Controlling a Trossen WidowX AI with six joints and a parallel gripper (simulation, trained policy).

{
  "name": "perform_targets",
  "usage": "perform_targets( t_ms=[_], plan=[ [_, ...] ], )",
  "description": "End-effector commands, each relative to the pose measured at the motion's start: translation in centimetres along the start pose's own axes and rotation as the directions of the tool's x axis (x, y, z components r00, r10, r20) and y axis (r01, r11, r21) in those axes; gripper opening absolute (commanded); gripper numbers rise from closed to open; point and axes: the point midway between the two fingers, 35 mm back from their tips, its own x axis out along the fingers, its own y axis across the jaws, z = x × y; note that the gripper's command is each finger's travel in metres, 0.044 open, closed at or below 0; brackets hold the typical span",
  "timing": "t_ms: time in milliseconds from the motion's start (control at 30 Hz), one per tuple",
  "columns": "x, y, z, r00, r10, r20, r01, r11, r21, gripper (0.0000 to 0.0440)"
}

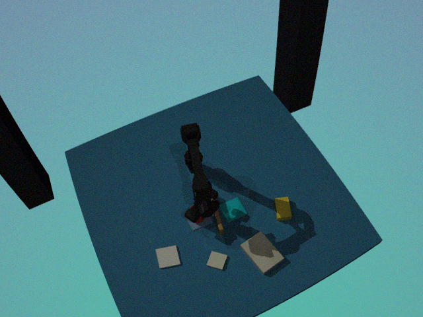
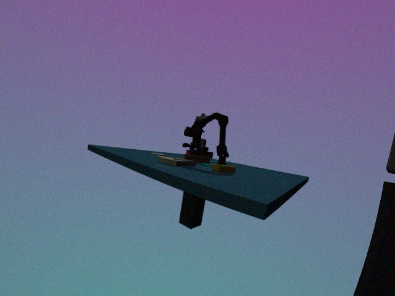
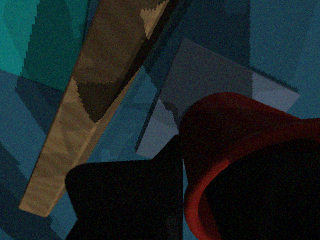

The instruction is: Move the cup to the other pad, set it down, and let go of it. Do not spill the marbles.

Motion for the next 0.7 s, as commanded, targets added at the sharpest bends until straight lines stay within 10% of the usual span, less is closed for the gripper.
perform_targets(
  t_ms=[0,667],
  plan=[
    [-0.9,-0.3,0.7,1.0,-0.005,0.02,0.006,0.999,-0.04,0.0018],
    [-5.3,0.5,4.5,0.996,-0.029,0.087,0.041,0.991,-0.13,0.0011]
  ],
)
